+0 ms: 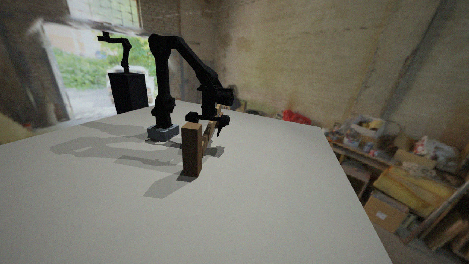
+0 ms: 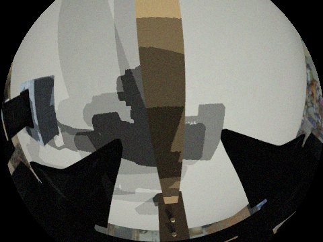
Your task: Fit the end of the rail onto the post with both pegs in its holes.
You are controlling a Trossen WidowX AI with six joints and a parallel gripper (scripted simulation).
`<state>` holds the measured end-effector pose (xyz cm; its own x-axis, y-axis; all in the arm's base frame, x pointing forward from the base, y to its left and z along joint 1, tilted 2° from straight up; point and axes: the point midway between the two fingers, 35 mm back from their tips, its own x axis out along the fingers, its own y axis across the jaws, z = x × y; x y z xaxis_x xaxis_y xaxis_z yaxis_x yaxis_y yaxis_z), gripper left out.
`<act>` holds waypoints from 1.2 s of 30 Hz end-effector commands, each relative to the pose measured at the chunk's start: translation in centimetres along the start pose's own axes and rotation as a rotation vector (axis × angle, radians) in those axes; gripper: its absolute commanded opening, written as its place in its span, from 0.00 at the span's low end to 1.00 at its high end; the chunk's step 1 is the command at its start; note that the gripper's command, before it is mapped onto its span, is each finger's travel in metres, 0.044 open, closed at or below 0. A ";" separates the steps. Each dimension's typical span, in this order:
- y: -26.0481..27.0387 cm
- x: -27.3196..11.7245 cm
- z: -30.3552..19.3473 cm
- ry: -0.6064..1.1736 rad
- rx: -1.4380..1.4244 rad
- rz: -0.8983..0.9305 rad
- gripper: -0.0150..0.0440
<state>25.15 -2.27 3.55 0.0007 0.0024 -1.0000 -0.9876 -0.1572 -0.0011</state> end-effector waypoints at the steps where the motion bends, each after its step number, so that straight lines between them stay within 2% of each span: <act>1: 0.4 1.1 0.2 -0.009 -0.004 0.013 1.00; 13: 0.6 2.5 0.2 -0.008 -0.005 0.012 1.00; 28: 0.6 2.5 0.2 -0.008 -0.005 0.012 0.33; 36: 0.6 2.5 0.2 -0.008 -0.005 0.012 0.25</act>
<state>24.65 -2.20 1.13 -0.0103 0.0036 -0.9999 -0.9871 -0.1598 0.0096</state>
